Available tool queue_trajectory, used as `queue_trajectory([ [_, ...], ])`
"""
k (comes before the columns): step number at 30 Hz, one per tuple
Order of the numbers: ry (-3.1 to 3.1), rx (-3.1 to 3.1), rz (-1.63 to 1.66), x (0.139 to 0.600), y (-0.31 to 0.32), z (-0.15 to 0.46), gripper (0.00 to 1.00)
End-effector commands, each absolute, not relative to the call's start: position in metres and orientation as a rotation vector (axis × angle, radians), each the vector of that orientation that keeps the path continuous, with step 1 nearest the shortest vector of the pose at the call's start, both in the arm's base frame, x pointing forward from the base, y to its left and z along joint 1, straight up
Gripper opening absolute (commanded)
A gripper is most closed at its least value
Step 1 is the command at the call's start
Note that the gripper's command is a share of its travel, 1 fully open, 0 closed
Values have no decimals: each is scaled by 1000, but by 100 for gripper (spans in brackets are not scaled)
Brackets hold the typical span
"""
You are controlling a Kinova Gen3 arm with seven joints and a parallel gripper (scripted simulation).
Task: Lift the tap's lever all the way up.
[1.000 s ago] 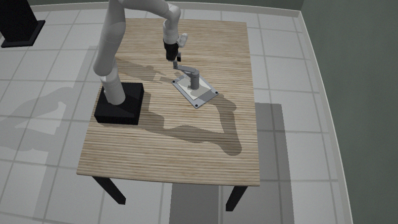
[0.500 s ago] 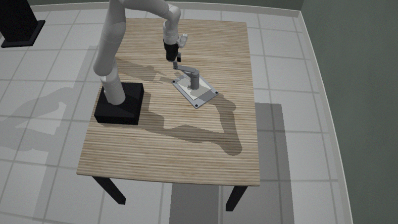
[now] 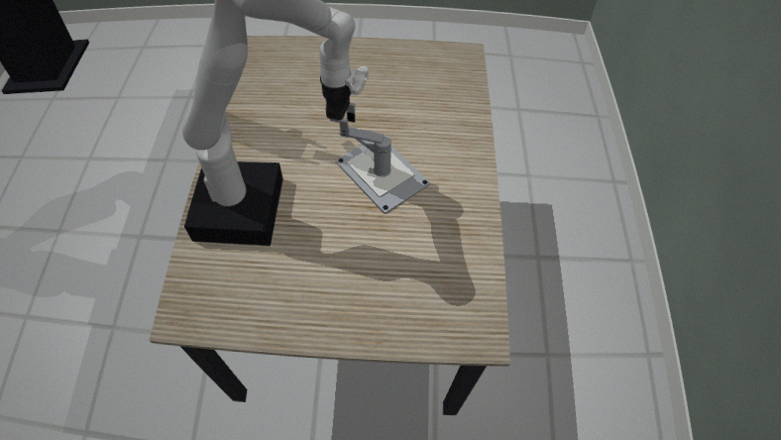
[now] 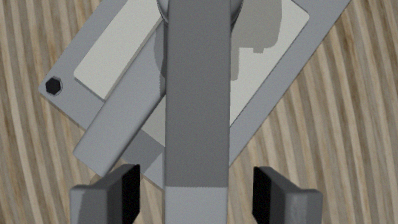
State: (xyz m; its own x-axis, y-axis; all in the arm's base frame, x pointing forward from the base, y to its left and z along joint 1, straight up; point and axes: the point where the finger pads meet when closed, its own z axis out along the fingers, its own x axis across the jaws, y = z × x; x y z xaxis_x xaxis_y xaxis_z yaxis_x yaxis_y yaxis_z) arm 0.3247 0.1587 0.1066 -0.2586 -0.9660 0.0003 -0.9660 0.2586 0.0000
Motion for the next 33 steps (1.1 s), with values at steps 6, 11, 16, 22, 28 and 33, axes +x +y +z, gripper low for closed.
queue_trajectory([
  [6,-2493,1913,1,325,159,106,100],
  [11,-2493,1913,1,325,159,103,100],
  [16,-2493,1913,1,325,159,99,100],
  [22,-2493,1913,1,325,159,95,100],
  [28,-2493,1913,1,325,159,89,100],
  [33,-2493,1913,1,325,159,85,100],
])
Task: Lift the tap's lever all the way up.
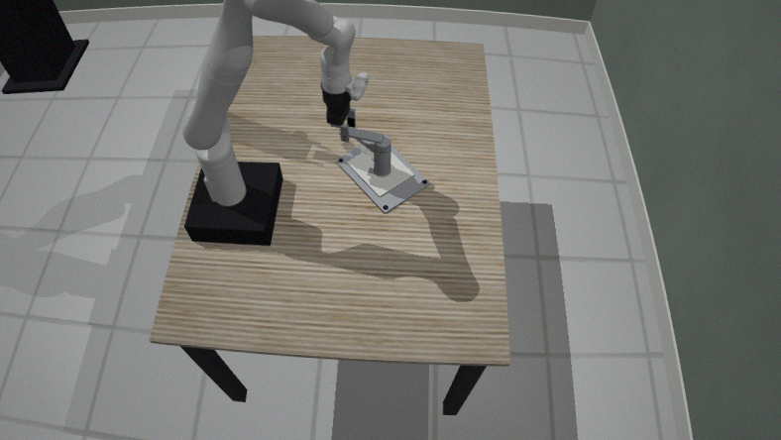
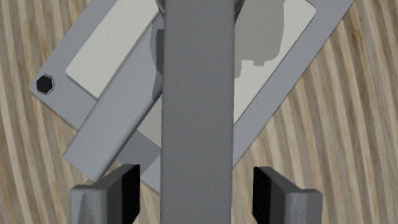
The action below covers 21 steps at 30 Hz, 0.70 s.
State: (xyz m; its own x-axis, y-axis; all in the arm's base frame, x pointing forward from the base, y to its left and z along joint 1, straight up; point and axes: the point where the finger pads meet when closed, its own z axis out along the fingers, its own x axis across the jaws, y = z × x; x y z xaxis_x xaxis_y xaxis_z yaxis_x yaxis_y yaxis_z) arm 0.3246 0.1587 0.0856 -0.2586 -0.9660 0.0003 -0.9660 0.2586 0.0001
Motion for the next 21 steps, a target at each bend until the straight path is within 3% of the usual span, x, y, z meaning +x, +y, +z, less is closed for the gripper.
queue_trajectory([
  [1,-2493,1913,1,325,159,84,100],
  [21,-2493,1913,1,325,159,76,100],
])
